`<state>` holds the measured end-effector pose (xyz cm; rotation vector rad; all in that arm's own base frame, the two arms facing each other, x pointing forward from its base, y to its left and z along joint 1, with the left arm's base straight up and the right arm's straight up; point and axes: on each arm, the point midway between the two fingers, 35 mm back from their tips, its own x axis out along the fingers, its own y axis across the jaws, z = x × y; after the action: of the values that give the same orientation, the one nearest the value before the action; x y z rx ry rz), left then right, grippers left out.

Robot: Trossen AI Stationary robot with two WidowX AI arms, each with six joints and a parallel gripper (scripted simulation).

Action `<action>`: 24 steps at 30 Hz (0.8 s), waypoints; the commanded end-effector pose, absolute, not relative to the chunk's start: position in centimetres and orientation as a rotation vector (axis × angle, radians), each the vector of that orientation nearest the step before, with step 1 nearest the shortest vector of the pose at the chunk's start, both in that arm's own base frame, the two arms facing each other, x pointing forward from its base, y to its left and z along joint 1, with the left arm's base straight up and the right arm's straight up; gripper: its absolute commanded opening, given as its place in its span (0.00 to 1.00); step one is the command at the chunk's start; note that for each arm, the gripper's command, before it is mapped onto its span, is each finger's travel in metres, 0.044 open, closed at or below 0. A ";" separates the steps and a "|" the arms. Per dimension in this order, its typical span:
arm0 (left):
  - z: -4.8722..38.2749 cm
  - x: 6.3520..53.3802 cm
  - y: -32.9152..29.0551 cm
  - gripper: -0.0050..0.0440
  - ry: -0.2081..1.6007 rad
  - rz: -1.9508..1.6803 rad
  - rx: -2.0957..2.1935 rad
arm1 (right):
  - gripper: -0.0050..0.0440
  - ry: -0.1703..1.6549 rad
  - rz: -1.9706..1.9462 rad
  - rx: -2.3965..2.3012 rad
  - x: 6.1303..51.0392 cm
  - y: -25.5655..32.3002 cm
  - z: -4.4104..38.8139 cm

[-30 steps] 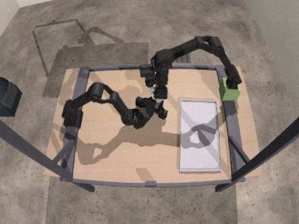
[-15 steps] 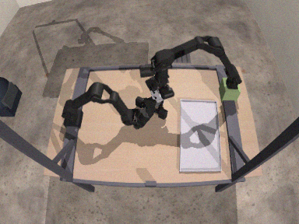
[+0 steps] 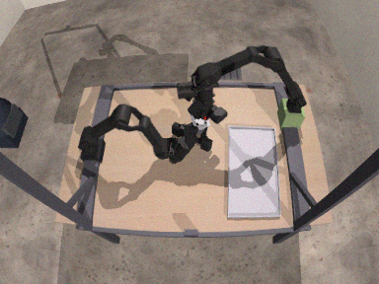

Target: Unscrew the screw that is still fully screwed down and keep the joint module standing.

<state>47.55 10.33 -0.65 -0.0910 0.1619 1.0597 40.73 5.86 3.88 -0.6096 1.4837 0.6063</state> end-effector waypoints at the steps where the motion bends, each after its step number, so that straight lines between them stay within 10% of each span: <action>1: 0.4 48.0 10.5 0.60 0.137 1.061 -0.107 | 0.37 1.439 0.708 -0.719 41.0 5.9 4.4; 24: 0.4 48.0 10.5 0.60 0.137 1.061 -0.107 | 0.37 1.162 1.257 -1.284 40.7 5.8 4.6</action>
<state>47.55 10.33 -0.65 -0.0910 0.1619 1.0597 40.69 6.00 3.89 -1.1748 1.2324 1.1733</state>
